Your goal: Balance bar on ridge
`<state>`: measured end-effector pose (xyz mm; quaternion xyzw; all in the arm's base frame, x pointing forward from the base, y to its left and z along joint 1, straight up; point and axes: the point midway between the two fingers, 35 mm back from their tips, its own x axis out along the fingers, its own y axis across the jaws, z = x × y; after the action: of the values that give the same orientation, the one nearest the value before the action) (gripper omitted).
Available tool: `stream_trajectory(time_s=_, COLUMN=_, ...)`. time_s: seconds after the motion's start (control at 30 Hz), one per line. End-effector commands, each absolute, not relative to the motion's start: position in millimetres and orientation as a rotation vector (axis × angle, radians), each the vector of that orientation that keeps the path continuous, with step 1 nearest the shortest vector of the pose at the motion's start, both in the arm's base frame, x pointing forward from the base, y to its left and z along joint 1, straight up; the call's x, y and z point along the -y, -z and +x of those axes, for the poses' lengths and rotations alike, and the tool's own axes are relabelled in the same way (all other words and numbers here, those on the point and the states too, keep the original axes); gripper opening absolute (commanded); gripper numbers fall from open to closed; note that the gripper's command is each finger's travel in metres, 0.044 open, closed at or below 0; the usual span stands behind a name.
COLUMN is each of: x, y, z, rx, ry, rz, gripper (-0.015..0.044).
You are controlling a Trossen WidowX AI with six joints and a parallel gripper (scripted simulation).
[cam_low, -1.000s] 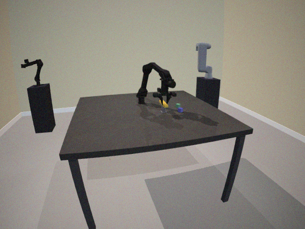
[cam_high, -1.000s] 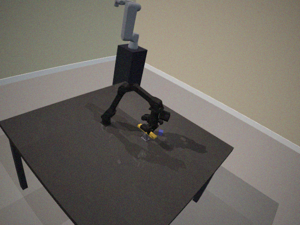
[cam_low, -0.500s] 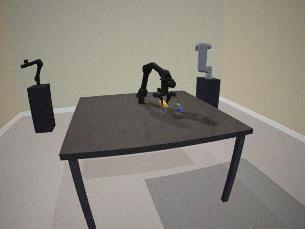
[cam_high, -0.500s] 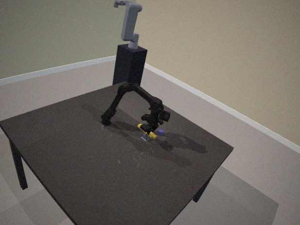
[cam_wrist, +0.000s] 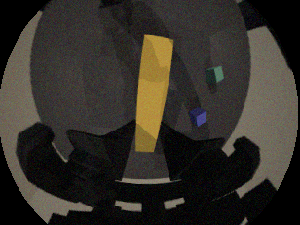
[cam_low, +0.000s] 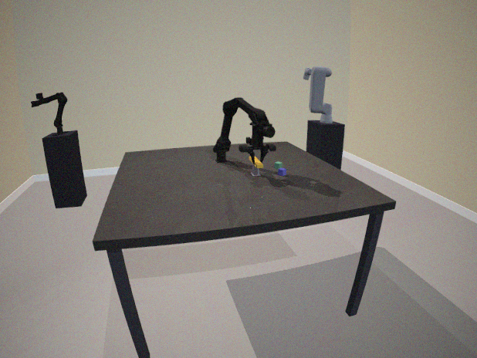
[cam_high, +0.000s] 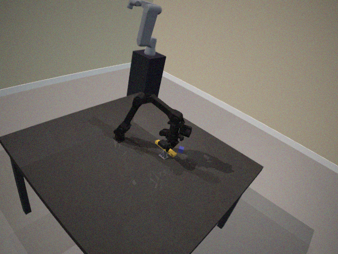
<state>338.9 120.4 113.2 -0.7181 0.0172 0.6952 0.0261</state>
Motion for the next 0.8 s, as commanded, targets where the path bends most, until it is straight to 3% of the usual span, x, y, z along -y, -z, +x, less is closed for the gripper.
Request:
stream_trajectory(time_s=0.0, x=-120.4, y=-113.1, z=338.9, rx=-0.053, ry=-2.149, rz=-2.219, gripper=0.0173)
stream_trajectory(time_s=0.47, x=-120.4, y=-113.1, z=338.9, rx=-0.053, ry=-2.149, rz=-2.219, gripper=0.0185)
stream_trajectory(time_s=0.77, x=-120.4, y=-113.1, z=338.9, rx=-0.053, ry=-2.149, rz=-2.219, gripper=0.0421)
